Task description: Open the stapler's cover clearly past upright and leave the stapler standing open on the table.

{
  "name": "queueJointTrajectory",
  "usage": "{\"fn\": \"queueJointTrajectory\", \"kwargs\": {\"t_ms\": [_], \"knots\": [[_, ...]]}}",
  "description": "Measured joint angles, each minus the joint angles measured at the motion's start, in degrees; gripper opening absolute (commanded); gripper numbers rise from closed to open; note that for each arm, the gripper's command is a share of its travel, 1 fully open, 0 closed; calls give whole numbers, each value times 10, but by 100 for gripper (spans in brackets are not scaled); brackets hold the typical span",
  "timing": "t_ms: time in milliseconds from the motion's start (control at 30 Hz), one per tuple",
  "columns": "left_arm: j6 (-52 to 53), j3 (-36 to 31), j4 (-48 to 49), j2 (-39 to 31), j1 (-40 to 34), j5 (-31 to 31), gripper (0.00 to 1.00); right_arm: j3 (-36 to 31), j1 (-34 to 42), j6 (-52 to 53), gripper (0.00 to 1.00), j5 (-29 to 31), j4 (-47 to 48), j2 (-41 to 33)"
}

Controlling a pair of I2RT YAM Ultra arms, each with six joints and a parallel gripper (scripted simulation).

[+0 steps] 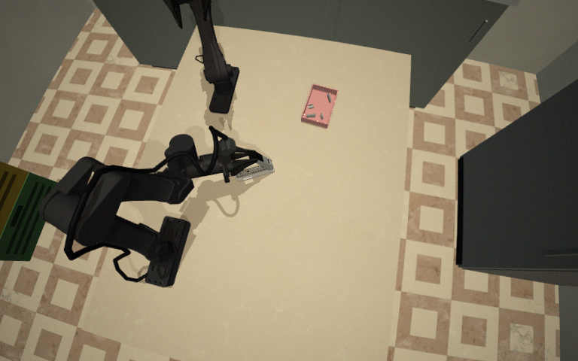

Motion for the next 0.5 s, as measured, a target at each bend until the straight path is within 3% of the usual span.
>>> {"fn": "queueJointTrajectory", "kwargs": {"t_ms": [500], "knots": [[0, 0, 0, 0, 0, 0, 58, 72, -39, 50, 18, -59, -228, -64]]}}
